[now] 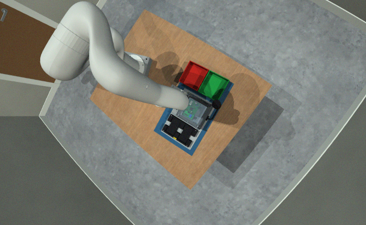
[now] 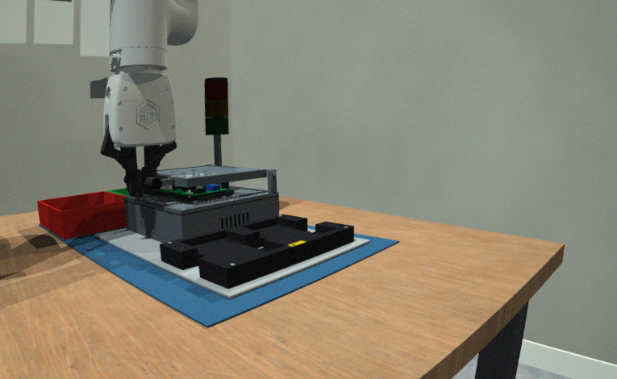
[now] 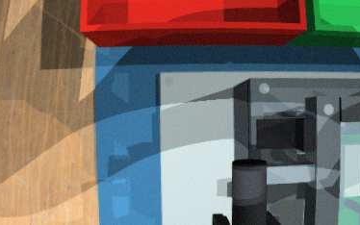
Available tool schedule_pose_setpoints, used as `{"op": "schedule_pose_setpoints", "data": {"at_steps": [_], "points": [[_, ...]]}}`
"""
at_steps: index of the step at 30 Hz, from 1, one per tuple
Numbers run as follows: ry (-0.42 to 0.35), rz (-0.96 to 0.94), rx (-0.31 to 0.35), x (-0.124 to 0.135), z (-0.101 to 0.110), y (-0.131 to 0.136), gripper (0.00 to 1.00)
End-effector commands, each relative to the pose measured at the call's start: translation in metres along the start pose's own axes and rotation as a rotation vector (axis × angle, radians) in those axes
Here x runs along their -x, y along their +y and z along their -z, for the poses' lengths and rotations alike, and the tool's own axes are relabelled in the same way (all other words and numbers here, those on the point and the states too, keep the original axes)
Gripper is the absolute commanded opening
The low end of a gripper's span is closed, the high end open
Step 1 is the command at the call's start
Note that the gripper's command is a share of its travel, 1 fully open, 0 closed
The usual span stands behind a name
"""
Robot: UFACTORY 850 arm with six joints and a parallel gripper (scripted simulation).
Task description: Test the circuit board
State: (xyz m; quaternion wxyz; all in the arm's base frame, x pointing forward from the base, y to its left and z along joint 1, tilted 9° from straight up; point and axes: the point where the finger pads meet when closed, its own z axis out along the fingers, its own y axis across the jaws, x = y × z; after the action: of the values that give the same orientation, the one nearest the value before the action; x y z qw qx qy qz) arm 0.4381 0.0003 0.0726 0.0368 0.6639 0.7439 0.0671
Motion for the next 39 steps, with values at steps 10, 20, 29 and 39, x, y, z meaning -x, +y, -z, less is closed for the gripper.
{"op": "schedule_pose_setpoints", "data": {"at_steps": [10,20,29,39], "points": [[0.0,0.0,0.003,0.0001,-0.0008,0.0007,0.0],[0.0,0.0,0.003,0.0001,-0.0013,0.0007,0.0],[0.0,0.0,0.003,0.0001,-0.0018,0.0008,0.0],[0.0,0.0,0.003,0.0001,-0.0018,0.0008,0.24]]}}
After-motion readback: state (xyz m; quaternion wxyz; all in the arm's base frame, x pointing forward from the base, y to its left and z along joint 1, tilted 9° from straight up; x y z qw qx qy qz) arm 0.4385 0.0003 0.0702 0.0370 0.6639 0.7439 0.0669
